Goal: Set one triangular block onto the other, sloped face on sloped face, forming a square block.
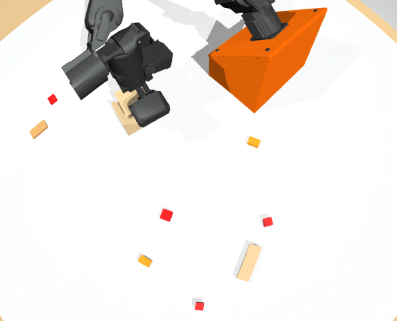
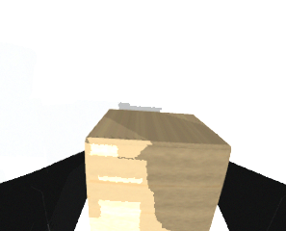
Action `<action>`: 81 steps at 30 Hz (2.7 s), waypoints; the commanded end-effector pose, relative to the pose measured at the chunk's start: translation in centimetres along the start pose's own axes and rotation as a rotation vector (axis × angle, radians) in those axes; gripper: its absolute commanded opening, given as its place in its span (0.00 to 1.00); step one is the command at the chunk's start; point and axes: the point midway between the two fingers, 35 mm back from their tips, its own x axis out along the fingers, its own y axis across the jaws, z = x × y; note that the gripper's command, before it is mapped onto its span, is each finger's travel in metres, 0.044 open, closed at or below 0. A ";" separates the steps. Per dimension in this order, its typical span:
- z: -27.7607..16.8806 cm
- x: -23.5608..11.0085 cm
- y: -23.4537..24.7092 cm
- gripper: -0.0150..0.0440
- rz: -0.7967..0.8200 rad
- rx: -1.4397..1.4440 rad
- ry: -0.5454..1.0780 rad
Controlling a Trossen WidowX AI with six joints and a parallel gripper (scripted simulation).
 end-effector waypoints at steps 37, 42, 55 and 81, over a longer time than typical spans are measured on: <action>-0.7 1.0 0.0 0.25 0.006 -0.008 0.006; -0.8 1.3 0.0 0.25 0.006 -0.008 0.006; -1.1 2.1 0.0 0.25 0.007 -0.007 0.006; -1.3 2.3 -0.1 0.25 0.002 -0.009 0.007</action>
